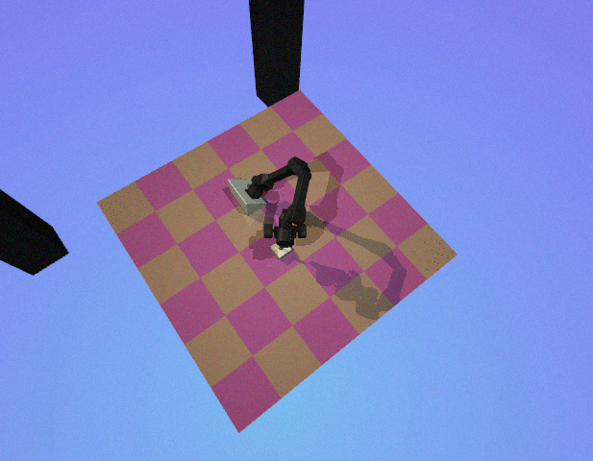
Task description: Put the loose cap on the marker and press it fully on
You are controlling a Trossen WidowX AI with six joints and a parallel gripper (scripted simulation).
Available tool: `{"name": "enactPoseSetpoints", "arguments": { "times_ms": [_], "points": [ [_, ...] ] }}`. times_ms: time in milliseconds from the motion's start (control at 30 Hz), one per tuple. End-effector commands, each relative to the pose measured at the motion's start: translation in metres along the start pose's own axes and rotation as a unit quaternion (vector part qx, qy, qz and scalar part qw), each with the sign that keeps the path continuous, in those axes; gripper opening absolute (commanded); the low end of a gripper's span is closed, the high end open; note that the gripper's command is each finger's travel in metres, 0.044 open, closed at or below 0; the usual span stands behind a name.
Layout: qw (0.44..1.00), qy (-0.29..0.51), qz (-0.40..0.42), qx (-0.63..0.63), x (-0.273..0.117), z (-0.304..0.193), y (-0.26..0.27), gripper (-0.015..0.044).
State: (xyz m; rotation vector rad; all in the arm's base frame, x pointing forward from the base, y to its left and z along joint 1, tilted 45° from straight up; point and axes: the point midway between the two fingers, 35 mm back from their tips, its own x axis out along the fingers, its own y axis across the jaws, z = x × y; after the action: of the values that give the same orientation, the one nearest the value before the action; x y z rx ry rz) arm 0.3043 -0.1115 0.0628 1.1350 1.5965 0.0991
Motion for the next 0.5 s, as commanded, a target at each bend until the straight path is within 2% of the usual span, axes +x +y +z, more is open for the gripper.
{"name": "enactPoseSetpoints", "arguments": {
  "times_ms": [0,467],
  "points": [
    [1.0,0.0,-0.001,-0.003,-0.0041,0.0106,-0.0113,0.0],
    [1.0,0.001,0.0,-0.004,0.0012,0.0156,-0.0174,0.0]
  ]
}}
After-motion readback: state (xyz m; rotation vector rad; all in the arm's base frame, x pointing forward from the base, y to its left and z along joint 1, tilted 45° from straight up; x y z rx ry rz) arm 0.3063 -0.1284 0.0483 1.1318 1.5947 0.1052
